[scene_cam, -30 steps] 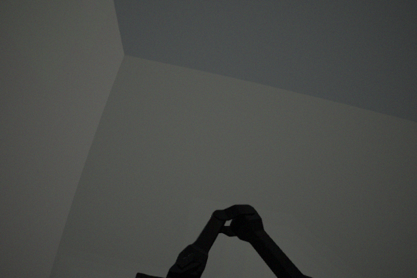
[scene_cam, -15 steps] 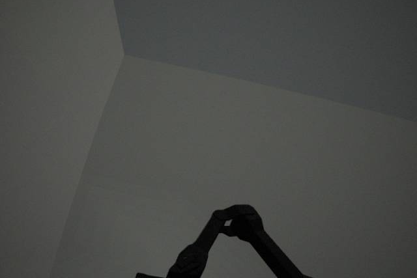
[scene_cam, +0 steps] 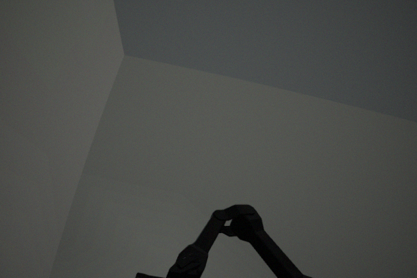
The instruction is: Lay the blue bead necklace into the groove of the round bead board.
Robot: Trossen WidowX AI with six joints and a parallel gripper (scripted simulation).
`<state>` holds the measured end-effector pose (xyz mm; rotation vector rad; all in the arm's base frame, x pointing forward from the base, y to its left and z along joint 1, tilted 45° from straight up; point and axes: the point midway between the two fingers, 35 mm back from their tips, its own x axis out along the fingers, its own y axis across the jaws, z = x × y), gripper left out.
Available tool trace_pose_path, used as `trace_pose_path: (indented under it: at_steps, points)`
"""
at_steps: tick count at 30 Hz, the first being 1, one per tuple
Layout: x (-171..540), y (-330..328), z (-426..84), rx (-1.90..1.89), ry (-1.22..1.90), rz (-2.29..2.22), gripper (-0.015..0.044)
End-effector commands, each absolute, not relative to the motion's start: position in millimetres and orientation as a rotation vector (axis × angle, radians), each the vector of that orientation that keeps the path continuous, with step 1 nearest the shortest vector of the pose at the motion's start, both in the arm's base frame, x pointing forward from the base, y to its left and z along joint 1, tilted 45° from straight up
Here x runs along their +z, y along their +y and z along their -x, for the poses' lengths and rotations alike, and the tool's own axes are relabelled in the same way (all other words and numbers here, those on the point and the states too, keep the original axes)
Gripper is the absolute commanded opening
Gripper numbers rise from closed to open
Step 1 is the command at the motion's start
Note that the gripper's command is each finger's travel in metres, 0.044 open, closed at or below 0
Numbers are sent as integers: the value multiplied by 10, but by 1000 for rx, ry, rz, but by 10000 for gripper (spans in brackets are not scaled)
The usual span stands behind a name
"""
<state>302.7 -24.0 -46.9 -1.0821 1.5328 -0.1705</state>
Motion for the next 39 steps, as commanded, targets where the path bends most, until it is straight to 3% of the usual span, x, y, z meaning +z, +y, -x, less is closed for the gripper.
trace_pose_path:
  at_steps: [1, 18, 39]
  points:
    - [-466, -238, -3028, -171, 1532, 1081, 0]
    - [-412, -213, -3015, -167, 1532, 1091, 0]
    - [59, -703, -2919, -164, 1533, 1089, 0]
